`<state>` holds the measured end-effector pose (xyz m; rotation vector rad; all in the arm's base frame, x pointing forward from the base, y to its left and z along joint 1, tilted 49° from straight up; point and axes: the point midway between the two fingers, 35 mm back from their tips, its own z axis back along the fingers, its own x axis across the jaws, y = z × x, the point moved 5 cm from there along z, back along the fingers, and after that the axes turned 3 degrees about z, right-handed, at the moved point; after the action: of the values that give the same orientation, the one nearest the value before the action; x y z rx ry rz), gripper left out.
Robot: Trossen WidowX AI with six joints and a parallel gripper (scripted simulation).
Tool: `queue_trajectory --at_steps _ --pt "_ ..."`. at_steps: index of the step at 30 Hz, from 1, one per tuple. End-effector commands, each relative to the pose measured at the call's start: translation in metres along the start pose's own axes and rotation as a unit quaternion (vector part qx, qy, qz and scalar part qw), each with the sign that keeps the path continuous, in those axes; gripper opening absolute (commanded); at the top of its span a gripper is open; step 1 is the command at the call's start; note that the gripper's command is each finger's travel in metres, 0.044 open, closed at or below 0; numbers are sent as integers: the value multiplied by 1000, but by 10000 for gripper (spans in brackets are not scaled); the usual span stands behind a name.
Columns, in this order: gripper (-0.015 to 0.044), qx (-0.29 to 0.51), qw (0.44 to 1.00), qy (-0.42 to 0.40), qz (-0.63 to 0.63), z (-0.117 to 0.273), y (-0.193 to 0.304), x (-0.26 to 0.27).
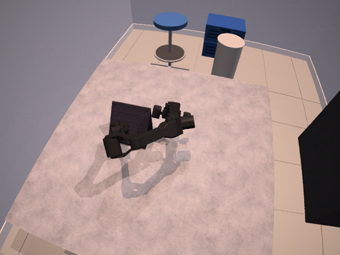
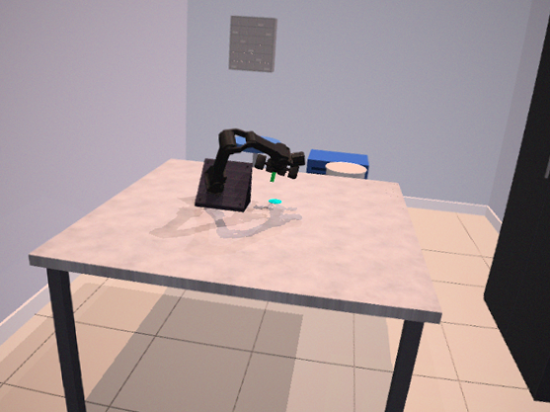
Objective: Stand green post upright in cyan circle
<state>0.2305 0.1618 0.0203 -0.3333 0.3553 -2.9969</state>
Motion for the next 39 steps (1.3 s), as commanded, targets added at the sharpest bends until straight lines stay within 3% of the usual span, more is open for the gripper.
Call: queue_trajectory --at_steps 1,39 --pt "23 -13 1000 3 6 1 2 1" --pt "23 -144 986 64 57 17 14 4"
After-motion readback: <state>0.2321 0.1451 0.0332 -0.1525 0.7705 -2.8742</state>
